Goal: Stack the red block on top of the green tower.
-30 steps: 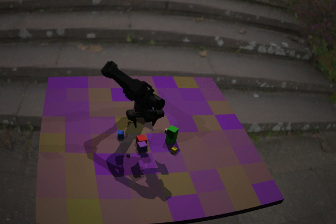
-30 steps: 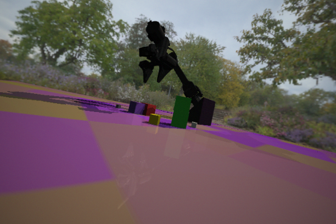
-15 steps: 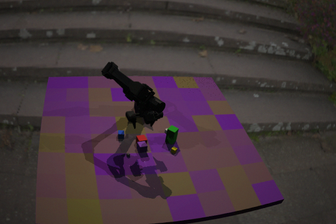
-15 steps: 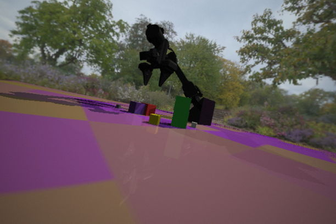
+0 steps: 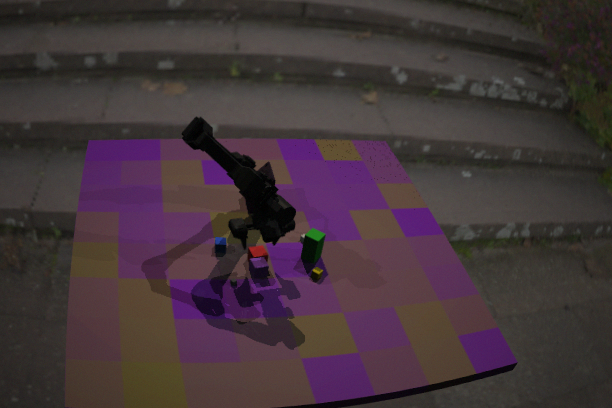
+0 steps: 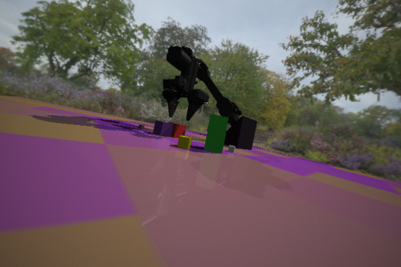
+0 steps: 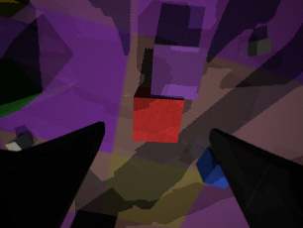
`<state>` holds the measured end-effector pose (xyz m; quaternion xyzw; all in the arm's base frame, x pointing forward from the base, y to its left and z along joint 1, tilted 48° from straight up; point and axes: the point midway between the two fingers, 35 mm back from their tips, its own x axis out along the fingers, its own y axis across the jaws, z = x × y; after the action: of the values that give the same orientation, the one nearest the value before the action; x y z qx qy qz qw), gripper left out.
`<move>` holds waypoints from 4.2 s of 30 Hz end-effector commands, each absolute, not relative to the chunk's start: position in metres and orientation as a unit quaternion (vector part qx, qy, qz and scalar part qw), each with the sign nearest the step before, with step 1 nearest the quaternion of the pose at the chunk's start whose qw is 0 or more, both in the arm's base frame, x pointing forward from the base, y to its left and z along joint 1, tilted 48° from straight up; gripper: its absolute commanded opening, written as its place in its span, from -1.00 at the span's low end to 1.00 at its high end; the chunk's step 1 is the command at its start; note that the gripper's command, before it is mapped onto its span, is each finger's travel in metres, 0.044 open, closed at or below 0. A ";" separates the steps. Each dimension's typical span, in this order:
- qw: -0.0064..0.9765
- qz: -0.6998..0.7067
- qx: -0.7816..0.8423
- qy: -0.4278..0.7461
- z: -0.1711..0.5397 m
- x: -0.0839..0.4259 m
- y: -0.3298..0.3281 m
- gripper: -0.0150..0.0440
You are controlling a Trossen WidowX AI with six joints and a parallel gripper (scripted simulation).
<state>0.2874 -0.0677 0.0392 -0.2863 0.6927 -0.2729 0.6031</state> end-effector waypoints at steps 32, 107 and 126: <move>0.601 -0.273 -0.290 0.693 0.002 0.280 -0.108 1.00; 0.602 -0.270 -0.288 0.694 0.077 0.294 -0.019 -0.49; 0.607 -0.264 -0.281 0.695 0.001 0.304 0.059 -0.49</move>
<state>0.3038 0.0428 0.0167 -0.2814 0.6952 -0.2643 0.6063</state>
